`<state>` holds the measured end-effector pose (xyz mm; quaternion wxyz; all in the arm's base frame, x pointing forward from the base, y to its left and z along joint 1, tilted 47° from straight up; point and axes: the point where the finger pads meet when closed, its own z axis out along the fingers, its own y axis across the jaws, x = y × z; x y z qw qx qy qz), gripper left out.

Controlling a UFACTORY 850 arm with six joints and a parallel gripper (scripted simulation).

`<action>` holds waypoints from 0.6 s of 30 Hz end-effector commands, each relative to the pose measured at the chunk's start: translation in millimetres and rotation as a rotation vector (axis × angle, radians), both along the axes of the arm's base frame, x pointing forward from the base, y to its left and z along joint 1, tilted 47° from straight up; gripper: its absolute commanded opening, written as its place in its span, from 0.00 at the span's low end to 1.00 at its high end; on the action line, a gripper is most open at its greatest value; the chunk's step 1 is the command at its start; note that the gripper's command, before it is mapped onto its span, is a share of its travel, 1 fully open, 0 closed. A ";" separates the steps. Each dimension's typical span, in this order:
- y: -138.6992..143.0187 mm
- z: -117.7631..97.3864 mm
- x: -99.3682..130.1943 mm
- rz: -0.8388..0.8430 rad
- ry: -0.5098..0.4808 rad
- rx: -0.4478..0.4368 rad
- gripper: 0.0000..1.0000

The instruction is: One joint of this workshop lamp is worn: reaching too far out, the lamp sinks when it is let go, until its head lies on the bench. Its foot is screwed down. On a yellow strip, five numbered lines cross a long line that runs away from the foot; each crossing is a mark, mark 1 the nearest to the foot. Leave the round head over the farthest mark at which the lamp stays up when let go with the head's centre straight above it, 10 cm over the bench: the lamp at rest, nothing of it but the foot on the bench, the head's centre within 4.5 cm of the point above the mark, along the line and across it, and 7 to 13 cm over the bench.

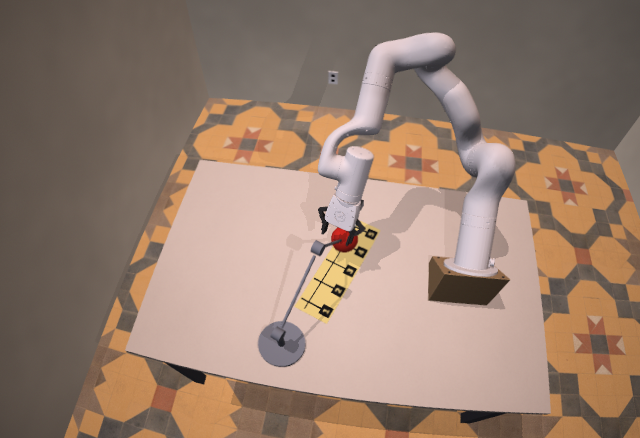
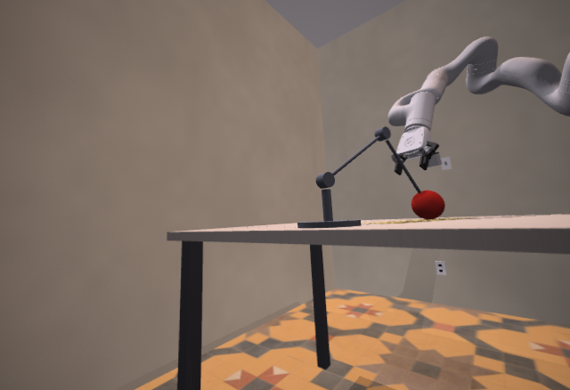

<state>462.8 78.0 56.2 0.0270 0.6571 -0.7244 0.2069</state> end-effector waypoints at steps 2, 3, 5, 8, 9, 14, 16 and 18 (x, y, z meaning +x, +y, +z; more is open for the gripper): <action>0.6 0.4 0.5 0.001 -0.001 0.001 1.00; 2.0 4.3 -0.5 0.001 -0.001 0.001 1.00; 4.9 12.3 -2.5 0.001 -0.001 0.001 1.00; 9.3 24.1 -5.6 0.001 -0.001 0.001 1.00; 10.7 28.1 -6.6 0.001 -0.001 0.001 1.00; 18.0 47.9 -11.7 0.001 -0.001 0.001 1.00; 20.9 55.8 -13.7 0.001 -0.001 0.001 1.00; 22.3 59.7 -14.7 0.001 -0.001 0.001 1.00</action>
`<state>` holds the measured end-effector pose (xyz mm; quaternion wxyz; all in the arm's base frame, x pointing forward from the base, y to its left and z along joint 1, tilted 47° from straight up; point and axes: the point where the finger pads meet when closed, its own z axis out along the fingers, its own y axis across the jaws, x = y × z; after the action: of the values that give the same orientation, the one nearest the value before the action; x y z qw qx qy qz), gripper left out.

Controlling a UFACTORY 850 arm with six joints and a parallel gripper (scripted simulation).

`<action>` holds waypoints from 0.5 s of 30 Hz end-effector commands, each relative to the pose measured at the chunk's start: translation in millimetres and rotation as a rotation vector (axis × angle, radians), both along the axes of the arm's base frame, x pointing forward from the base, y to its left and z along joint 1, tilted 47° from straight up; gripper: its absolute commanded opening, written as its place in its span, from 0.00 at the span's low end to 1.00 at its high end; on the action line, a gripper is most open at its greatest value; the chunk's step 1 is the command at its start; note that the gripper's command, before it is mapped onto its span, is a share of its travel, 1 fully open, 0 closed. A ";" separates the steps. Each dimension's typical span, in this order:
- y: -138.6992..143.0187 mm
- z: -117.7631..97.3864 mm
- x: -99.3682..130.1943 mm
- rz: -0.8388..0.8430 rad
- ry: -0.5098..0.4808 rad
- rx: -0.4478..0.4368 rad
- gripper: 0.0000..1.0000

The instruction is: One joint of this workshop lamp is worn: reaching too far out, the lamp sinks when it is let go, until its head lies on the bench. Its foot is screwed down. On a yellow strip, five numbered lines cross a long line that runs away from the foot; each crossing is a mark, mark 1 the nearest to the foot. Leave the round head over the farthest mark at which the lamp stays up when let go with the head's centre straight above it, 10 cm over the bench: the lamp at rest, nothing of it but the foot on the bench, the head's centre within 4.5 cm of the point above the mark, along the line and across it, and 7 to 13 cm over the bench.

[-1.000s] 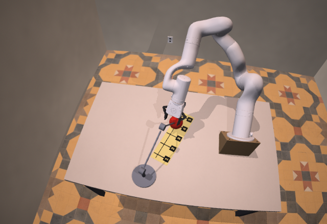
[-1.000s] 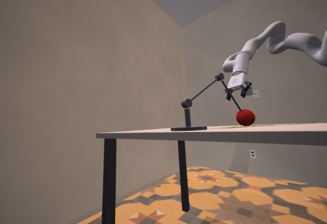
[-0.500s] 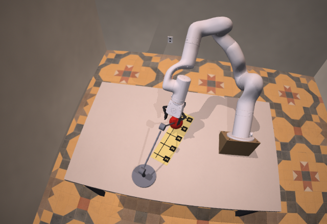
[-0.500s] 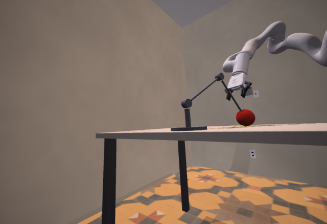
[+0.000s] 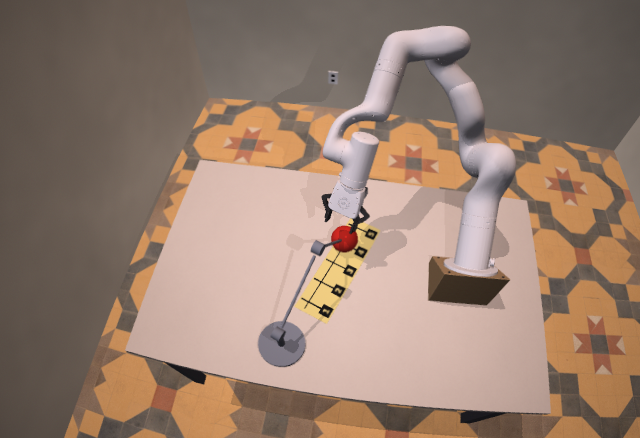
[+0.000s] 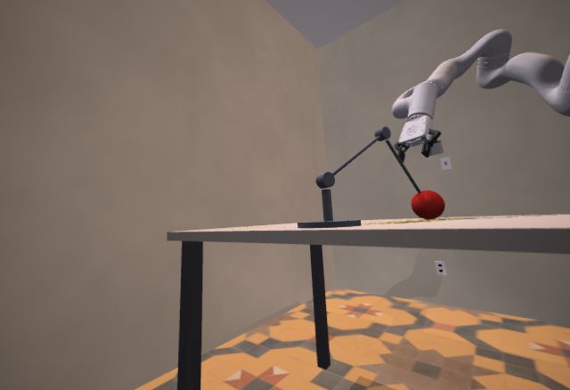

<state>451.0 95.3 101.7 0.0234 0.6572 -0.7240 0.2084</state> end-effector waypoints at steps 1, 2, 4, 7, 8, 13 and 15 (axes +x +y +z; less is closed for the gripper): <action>5.1 14.2 -2.9 -0.001 0.006 -0.002 1.00; 6.3 17.5 -3.8 -0.001 0.005 -0.002 1.00; 8.8 24.0 -5.6 -0.001 0.004 -0.001 1.00; 12.5 33.9 -8.2 -0.001 0.003 -0.001 1.00; 13.7 37.1 -9.1 0.000 0.002 -0.001 1.00; 19.9 53.6 -13.5 0.000 0.000 0.000 1.00; 22.3 60.1 -15.3 0.000 -0.001 0.001 1.00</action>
<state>438.9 112.1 147.3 0.0229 0.6571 -0.7239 0.2087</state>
